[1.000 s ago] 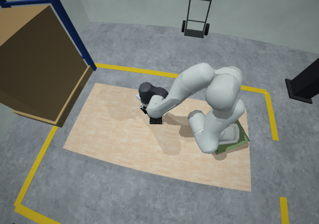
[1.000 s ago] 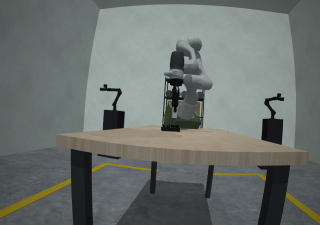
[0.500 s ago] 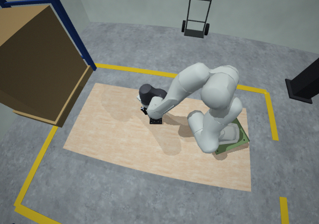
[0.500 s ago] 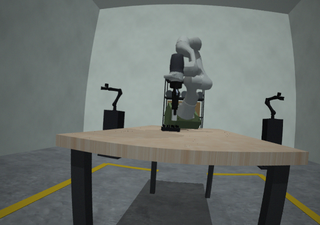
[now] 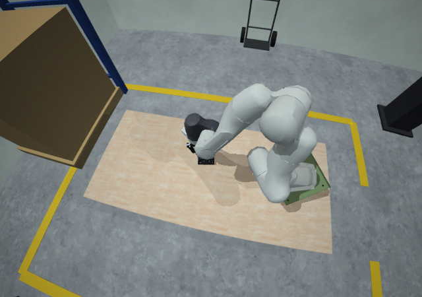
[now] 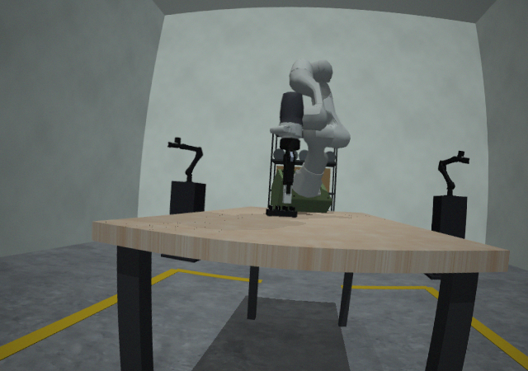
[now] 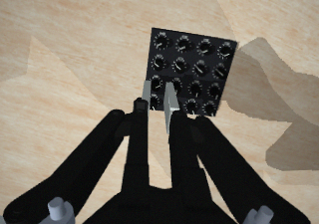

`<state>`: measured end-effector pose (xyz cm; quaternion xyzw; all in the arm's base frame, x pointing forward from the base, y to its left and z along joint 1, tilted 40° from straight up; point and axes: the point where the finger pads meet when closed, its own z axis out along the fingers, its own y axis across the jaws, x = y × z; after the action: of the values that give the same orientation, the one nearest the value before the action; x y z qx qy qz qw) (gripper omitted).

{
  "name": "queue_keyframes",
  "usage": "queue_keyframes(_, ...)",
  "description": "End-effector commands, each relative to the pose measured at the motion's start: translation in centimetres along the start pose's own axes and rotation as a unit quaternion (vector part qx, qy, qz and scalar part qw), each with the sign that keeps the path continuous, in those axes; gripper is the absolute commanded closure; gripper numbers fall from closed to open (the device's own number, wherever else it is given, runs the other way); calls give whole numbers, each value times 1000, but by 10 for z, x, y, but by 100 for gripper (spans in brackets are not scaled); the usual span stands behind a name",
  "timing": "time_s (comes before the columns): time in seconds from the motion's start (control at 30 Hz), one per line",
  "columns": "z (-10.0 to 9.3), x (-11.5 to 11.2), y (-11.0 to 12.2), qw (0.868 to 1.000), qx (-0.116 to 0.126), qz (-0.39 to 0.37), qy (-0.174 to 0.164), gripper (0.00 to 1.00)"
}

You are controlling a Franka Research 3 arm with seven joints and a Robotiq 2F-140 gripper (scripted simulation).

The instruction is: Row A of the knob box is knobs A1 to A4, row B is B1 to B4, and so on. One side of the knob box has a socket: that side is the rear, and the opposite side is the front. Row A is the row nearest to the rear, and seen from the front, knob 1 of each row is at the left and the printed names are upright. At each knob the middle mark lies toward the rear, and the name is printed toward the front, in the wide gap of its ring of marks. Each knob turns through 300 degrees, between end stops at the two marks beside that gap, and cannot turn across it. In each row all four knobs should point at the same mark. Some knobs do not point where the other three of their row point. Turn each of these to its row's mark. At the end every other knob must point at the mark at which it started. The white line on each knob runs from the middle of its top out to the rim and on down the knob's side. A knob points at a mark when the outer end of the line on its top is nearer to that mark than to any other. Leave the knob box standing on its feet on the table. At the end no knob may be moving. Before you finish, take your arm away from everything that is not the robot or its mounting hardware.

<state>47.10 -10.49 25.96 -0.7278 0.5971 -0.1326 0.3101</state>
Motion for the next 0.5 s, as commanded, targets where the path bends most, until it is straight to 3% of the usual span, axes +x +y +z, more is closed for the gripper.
queue_keyframes(0.0, 3, 1, -2, 1000, 3, -3, 2, 88)
queue_keyframes(0.47, 7, 1, -2, 1000, 3, -3, 2, 88)
